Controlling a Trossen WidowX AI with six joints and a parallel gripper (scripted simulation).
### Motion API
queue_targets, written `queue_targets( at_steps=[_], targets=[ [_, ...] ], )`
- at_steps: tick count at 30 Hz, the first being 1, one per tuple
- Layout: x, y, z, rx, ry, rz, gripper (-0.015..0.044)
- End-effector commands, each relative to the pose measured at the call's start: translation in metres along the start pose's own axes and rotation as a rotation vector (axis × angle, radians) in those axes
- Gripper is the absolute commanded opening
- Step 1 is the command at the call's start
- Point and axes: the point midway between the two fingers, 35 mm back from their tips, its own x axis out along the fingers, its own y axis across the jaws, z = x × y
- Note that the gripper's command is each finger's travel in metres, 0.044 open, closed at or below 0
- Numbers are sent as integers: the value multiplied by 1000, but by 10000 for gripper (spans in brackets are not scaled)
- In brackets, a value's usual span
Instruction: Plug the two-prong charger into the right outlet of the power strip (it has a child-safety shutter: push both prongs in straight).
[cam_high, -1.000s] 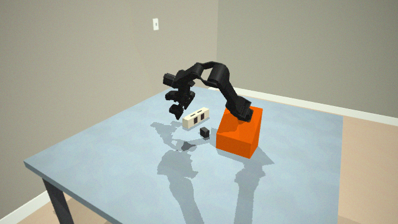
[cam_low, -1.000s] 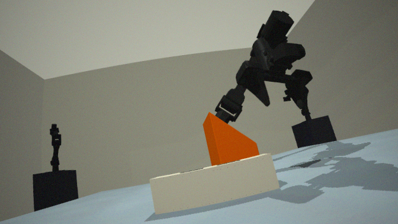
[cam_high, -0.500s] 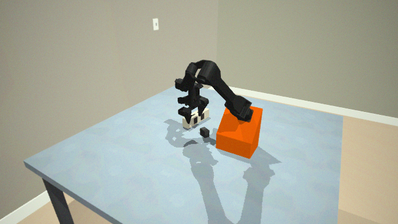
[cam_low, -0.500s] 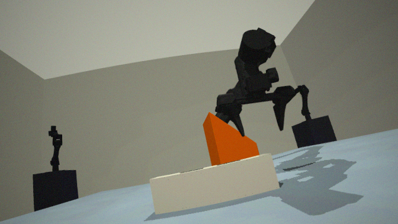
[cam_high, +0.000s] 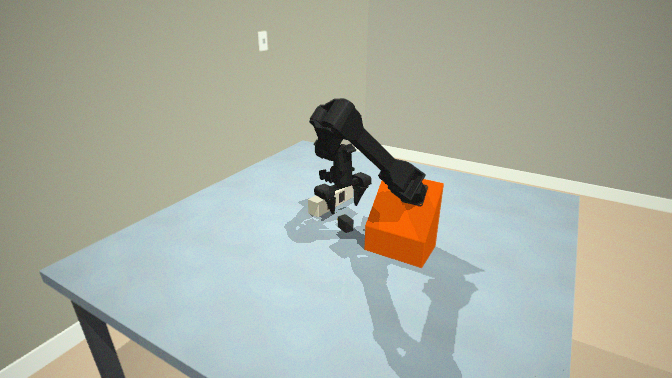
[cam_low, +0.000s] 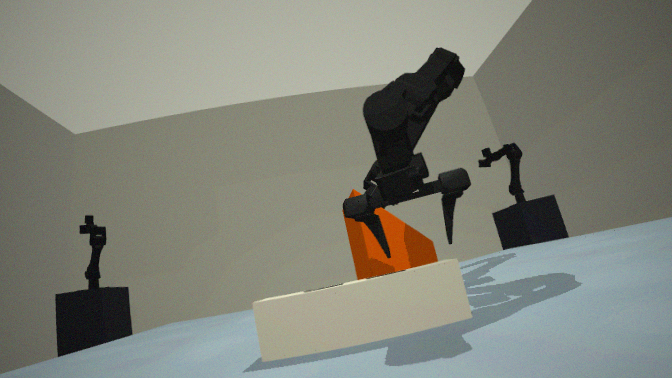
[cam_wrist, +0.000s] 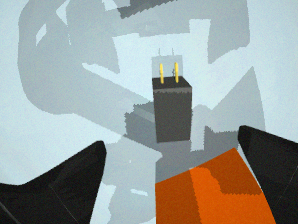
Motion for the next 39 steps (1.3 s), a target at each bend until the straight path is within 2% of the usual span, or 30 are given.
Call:
queue_targets(
  at_steps=[1,39],
  targets=[
    [2,-4,-3,34,14,16,440],
    [52,-4,1,35,14,15,440]
  ],
)
